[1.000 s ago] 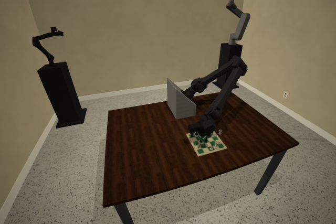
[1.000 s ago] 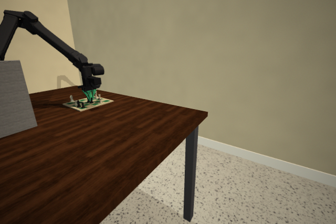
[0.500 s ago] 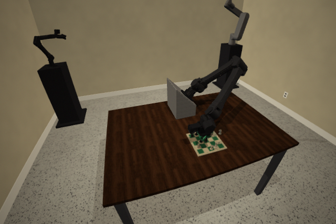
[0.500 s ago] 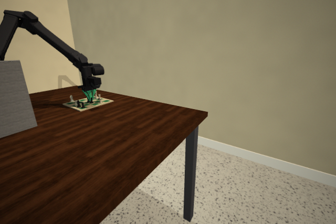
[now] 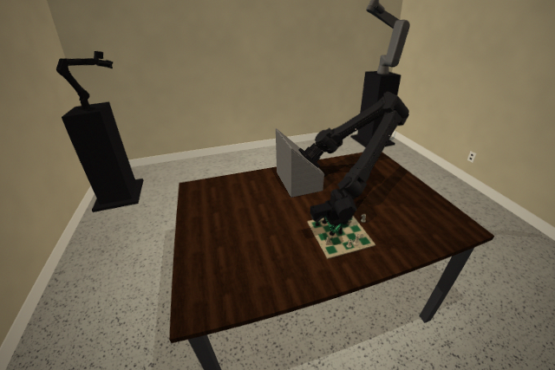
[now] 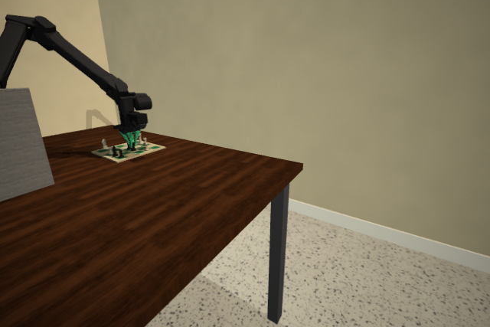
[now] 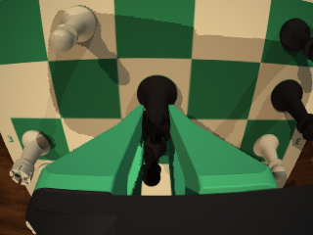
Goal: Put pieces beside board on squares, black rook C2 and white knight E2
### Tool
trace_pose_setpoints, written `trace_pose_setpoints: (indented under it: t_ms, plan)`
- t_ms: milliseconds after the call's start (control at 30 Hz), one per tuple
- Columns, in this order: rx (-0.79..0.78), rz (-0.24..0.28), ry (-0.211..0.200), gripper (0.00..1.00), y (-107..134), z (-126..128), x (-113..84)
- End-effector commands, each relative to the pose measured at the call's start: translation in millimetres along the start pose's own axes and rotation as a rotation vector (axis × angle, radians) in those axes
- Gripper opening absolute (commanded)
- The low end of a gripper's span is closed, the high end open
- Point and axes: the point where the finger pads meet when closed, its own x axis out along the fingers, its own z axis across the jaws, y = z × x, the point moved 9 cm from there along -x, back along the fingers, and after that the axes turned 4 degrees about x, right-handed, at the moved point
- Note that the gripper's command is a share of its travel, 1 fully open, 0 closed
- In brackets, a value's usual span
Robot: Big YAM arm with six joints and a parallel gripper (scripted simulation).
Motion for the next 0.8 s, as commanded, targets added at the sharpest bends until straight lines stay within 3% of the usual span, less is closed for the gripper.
trace_pose_setpoints:
  t_ms: [0, 767]
  plan:
    - [0.002, 0.003, -0.007, 0.00, -5.7, 4.7, -2.6]
    - [-0.003, 0.002, -0.008, 0.00, -3.8, 5.3, 0.3]
